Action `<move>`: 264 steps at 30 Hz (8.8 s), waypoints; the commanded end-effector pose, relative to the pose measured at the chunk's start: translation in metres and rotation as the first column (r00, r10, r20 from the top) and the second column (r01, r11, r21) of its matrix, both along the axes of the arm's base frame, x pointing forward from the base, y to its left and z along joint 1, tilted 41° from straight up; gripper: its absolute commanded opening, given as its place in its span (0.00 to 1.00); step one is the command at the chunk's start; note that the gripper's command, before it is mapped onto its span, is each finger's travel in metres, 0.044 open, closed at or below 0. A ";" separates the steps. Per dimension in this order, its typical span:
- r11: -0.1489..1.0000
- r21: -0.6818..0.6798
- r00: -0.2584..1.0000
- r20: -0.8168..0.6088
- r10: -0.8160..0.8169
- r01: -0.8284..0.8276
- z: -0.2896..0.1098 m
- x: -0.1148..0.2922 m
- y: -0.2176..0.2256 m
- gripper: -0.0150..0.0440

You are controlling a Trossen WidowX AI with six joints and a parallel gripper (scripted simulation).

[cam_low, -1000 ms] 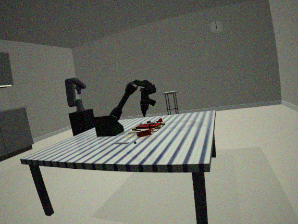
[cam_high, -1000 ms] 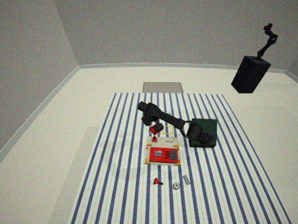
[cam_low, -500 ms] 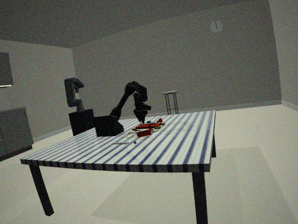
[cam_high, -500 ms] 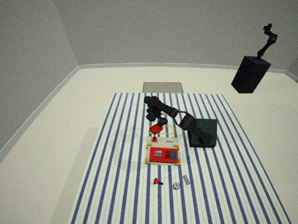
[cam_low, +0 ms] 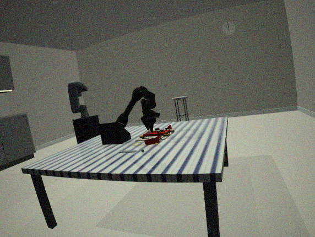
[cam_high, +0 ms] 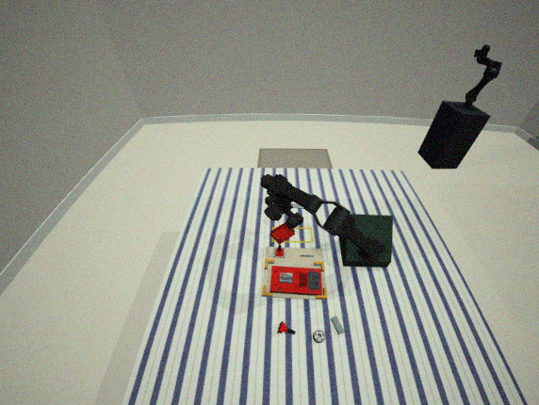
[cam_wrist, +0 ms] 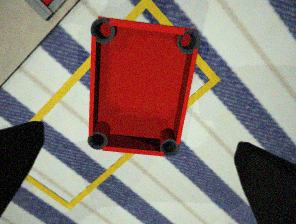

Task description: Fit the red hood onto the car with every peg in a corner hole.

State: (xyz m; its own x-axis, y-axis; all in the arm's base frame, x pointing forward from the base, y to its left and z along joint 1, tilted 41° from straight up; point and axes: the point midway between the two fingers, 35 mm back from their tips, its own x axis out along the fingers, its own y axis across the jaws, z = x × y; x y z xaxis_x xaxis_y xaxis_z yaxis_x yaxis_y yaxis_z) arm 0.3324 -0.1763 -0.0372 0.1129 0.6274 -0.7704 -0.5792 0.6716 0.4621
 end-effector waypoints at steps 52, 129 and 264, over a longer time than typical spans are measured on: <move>1.000 0.009 1.000 -0.001 -0.002 0.002 -0.035 0.006 0.032 1.00; 1.000 0.004 1.000 0.000 0.001 -0.001 -0.037 0.005 0.033 0.25; -0.170 -0.901 -0.916 -0.384 -0.115 0.399 0.009 0.004 -0.005 0.25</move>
State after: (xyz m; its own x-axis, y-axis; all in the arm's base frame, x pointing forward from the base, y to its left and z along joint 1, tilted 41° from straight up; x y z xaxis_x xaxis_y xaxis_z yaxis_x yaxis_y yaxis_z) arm 0.3360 -0.1818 -0.0281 0.1161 0.6304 -0.7675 0.8598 -0.4506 -0.2401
